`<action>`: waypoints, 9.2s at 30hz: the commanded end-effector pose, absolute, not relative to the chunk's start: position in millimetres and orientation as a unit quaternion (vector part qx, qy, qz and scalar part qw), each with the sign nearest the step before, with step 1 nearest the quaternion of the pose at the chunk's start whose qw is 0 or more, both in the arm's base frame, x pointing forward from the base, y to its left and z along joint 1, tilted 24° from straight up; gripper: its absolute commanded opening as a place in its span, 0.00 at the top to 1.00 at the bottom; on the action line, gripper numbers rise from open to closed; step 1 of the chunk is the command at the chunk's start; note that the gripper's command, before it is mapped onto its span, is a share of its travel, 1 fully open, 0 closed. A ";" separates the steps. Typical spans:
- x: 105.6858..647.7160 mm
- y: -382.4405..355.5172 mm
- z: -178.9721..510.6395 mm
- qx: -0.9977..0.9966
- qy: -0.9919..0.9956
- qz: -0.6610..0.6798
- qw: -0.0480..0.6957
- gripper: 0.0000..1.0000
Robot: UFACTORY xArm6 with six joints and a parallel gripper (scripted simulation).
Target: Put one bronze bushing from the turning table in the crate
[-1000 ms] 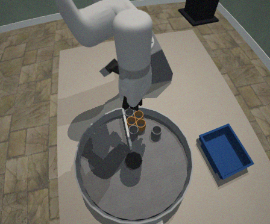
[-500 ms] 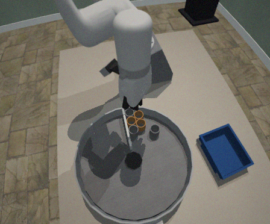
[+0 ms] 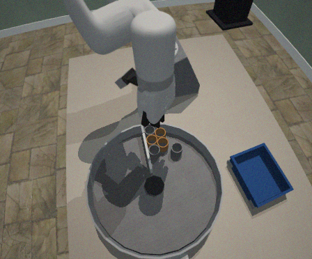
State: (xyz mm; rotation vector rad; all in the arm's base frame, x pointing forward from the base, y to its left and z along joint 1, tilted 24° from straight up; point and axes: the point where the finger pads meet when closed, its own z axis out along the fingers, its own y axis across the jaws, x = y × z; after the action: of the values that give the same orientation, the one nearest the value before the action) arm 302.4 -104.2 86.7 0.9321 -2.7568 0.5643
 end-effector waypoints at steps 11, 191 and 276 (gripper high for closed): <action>303.6 -104.1 87.6 0.313 -0.926 0.190 0.087 0.85; 303.6 -104.1 87.6 0.313 -0.926 0.190 0.087 0.85; 305.1 -104.7 82.9 0.340 -0.921 0.175 0.078 0.89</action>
State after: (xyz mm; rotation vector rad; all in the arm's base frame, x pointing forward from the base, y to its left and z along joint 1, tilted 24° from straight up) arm 303.2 -104.4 84.3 0.9745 -2.7563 0.5427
